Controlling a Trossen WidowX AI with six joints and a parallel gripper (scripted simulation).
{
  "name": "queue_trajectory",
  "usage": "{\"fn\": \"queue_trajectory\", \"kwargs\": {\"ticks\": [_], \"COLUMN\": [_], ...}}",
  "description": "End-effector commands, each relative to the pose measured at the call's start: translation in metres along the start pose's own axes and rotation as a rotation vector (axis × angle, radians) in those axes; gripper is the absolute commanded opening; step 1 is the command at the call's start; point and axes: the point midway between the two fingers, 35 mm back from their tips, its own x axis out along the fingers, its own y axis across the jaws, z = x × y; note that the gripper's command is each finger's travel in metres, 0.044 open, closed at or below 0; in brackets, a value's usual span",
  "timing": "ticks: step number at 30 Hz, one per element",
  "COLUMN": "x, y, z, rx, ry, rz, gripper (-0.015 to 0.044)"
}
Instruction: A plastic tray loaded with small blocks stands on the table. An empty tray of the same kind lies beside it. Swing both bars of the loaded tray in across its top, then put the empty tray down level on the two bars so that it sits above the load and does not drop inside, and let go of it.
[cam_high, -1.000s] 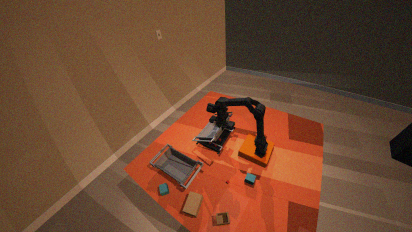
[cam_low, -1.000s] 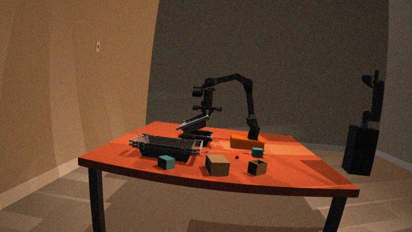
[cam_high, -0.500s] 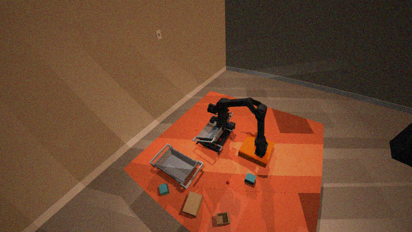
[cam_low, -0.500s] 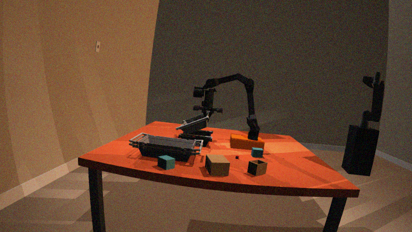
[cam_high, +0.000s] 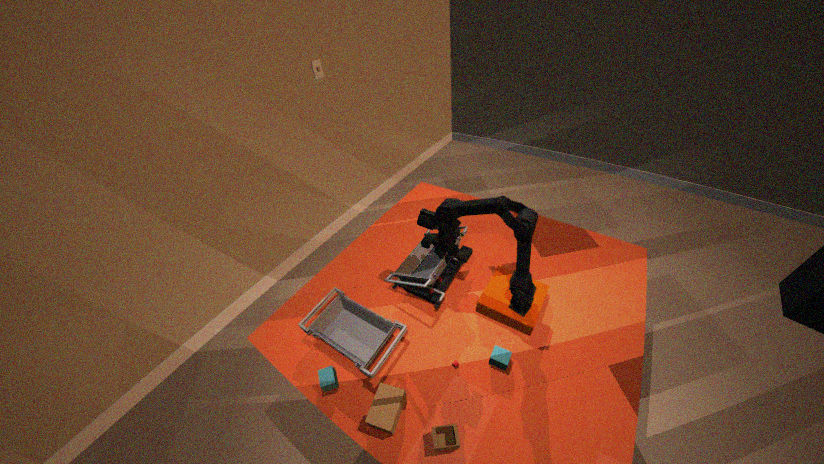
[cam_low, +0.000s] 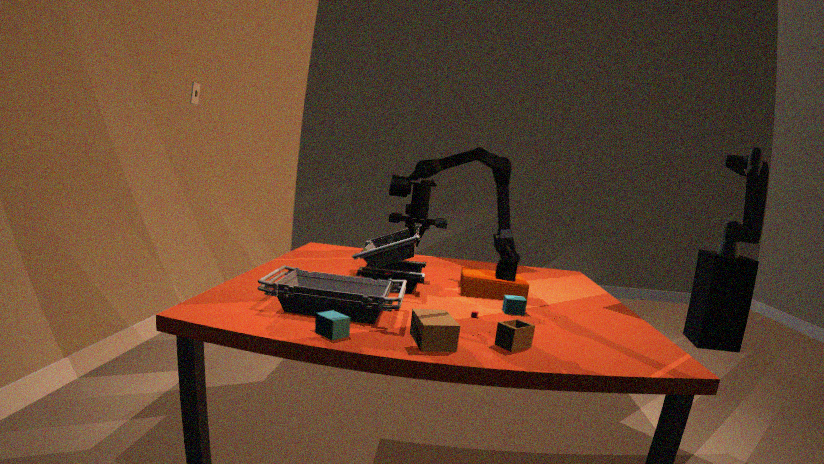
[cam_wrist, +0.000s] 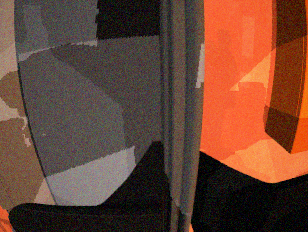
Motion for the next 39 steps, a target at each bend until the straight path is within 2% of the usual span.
{"fn": "queue_trajectory", "kwargs": {"ticks": [1,39], "x": [0.006,0.027], "y": [-0.005,-0.014], "z": [0.0,0.001], "rx": [-0.003,-0.003], "ry": [0.0,0.0], "rz": [-0.011,-0.012], "gripper": [0.0,0.0]}}
